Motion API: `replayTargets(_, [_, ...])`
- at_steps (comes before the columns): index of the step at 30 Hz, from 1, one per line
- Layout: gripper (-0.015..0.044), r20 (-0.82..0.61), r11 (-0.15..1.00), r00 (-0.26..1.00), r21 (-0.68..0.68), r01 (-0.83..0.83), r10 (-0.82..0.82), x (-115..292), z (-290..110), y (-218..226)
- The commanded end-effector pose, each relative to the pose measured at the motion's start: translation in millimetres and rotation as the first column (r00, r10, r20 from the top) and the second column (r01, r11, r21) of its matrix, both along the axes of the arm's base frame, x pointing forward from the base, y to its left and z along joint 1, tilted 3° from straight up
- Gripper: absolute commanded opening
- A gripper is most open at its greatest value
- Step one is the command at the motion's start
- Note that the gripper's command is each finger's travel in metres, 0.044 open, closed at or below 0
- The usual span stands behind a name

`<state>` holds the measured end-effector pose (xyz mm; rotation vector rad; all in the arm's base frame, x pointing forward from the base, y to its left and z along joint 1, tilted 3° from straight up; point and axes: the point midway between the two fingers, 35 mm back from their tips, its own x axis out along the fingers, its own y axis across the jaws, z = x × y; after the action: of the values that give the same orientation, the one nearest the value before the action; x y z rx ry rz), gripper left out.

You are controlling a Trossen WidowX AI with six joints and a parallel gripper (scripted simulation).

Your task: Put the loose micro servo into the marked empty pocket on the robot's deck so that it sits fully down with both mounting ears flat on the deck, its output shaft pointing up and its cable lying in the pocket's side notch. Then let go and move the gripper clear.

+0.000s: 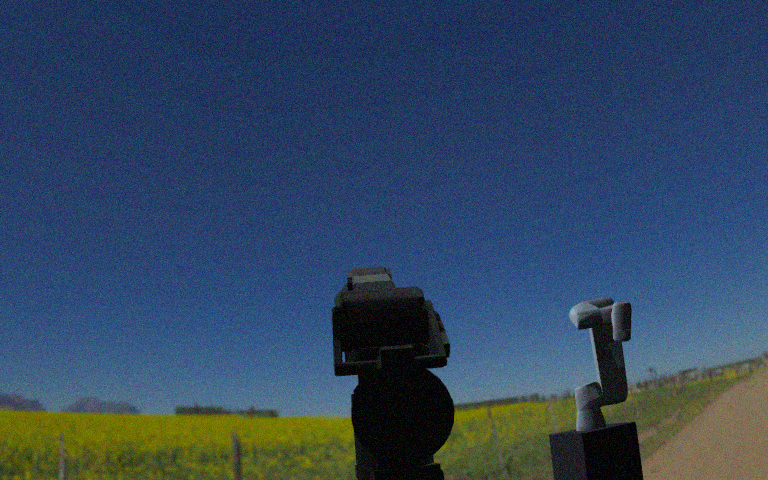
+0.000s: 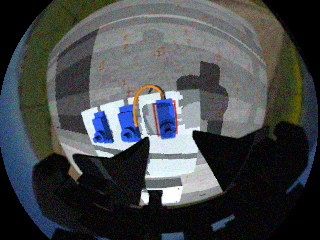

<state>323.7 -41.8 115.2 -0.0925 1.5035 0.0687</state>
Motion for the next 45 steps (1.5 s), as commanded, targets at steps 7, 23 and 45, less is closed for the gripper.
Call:
replayTargets(7, [0.044, 0.0, 1.0, 1.0, -0.001, 0.0, 0.0, -88, 44, -7])
replayTargets(23, [0.044, 0.011, 1.0, 1.0, -0.005, 0.004, -0.004, -91, 93, -6])
replayTargets(45, [0.044, 0.011, 1.0, 1.0, -0.005, 0.004, -0.004, -91, 93, -6])
